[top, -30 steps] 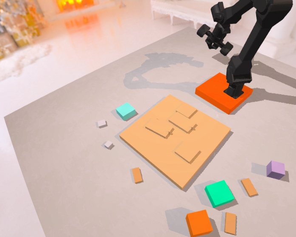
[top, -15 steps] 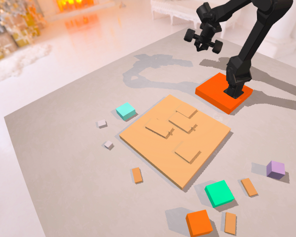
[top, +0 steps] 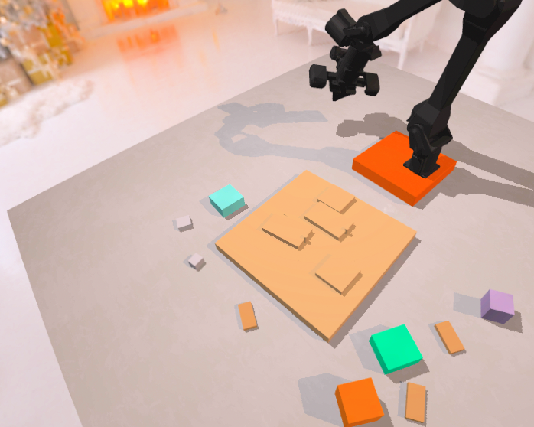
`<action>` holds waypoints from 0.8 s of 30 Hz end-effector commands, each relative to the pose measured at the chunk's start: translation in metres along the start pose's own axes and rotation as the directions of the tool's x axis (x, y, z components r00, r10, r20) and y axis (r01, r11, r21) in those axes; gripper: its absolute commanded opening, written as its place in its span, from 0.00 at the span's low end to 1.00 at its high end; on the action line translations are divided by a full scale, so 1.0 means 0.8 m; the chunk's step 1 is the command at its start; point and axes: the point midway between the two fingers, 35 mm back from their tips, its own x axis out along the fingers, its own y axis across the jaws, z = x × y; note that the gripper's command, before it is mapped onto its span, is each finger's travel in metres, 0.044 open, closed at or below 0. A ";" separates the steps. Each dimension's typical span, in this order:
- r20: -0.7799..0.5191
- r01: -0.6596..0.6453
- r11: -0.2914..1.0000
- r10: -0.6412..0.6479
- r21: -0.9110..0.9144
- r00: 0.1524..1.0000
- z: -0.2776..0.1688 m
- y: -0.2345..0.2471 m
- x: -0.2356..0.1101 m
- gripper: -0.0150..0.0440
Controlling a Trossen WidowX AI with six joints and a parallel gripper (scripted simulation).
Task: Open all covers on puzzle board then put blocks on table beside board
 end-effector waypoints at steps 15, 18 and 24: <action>-0.158 -0.135 0.904 0.077 -0.405 0.984 -0.085 0.099 -0.019 0.25; -0.183 -0.157 0.873 0.079 -0.462 0.980 -0.101 0.112 -0.023 0.25; -0.225 -0.195 0.803 0.078 -0.564 0.971 -0.133 0.136 -0.033 0.25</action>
